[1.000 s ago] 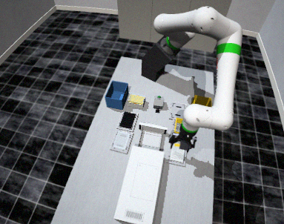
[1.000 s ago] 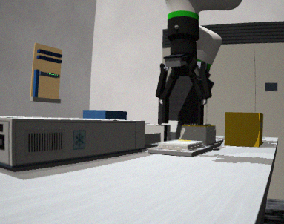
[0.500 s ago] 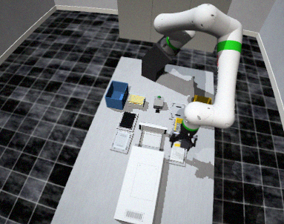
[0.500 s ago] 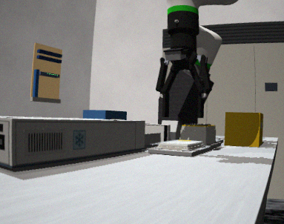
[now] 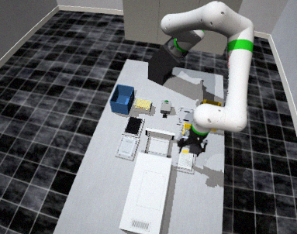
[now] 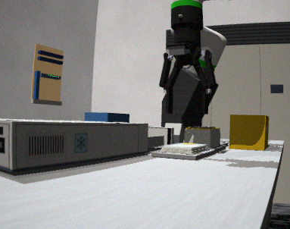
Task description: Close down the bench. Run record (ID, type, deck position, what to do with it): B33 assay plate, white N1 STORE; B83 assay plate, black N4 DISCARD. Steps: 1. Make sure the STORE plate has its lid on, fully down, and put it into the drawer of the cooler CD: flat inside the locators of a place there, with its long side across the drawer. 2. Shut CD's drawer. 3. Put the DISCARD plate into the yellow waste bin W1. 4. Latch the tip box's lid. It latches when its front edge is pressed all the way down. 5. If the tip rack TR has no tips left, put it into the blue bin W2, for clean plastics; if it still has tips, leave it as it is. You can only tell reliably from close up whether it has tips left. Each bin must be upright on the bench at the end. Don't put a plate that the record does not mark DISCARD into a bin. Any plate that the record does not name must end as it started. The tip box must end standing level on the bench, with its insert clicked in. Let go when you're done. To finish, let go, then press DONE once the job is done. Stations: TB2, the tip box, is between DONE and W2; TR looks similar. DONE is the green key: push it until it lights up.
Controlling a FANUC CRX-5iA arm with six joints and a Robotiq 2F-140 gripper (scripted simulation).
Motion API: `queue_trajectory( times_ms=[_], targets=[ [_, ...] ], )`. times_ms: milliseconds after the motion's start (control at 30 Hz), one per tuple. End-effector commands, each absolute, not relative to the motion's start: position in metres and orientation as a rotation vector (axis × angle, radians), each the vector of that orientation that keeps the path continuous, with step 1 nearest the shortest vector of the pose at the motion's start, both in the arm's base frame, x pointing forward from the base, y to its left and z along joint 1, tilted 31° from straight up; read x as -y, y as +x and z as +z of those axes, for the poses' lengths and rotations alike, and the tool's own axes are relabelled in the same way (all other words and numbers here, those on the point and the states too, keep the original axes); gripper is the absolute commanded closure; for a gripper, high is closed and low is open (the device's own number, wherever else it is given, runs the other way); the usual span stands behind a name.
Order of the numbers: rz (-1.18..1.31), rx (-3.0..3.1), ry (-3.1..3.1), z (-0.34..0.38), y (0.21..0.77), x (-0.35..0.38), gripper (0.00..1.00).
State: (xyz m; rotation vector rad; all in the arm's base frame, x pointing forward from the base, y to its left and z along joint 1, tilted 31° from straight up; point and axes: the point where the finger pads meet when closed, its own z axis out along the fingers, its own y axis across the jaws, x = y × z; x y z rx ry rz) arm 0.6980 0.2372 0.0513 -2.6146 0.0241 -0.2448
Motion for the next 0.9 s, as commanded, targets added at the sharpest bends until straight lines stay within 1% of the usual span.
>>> queue_trajectory(
  times_ms=[0,867],
  targets=[
    [-0.248,-0.024,-2.614,0.056,0.698,-0.235,0.3],
    [-0.248,-0.024,-2.614,0.078,0.693,-0.222,0.3]
  ],
)
